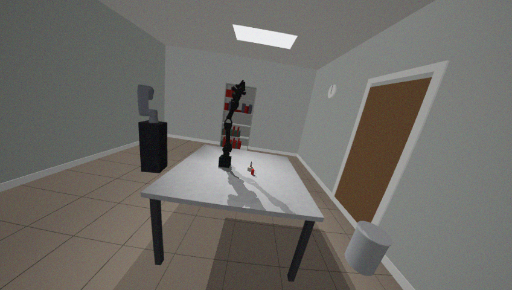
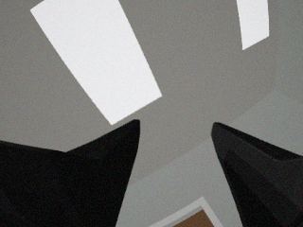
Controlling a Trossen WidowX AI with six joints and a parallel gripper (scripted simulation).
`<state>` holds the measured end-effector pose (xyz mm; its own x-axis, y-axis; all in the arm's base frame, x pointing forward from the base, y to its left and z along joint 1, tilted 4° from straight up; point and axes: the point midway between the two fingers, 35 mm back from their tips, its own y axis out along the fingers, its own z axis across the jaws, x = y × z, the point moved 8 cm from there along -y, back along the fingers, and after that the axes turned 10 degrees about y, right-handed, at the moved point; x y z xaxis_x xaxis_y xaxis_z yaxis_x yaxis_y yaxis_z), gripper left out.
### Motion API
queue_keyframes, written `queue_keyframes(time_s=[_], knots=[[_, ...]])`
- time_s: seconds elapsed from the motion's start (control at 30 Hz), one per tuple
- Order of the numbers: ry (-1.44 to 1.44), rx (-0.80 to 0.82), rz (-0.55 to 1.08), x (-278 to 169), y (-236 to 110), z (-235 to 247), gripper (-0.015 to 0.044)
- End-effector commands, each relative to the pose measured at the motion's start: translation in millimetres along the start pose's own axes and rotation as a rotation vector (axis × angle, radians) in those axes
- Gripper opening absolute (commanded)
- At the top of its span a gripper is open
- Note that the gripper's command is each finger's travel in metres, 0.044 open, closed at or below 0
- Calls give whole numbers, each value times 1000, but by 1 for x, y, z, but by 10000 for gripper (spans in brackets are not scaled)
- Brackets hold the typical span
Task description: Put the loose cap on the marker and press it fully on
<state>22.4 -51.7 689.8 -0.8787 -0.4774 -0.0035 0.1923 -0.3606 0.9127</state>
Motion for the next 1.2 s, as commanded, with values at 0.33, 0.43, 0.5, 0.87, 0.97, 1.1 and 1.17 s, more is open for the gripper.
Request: queue_keyframes(time_s=[0.33, 0.43, 0.5, 0.87, 0.97, 1.1, 1.17], knots=[[-512, -470, 149, -3, -4, -151, 249], [-633, -571, 266, -13, -13, -191, 249], [-711, -629, 357, -21, -21, -217, 249], [-1105, -816, 1003, -70, -91, -339, 249], [-1193, -808, 1224, -85, -117, -365, 249], [-1293, -734, 1568, -103, -158, -396, 249], [-1325, -666, 1745, -112, -180, -409, 249]])
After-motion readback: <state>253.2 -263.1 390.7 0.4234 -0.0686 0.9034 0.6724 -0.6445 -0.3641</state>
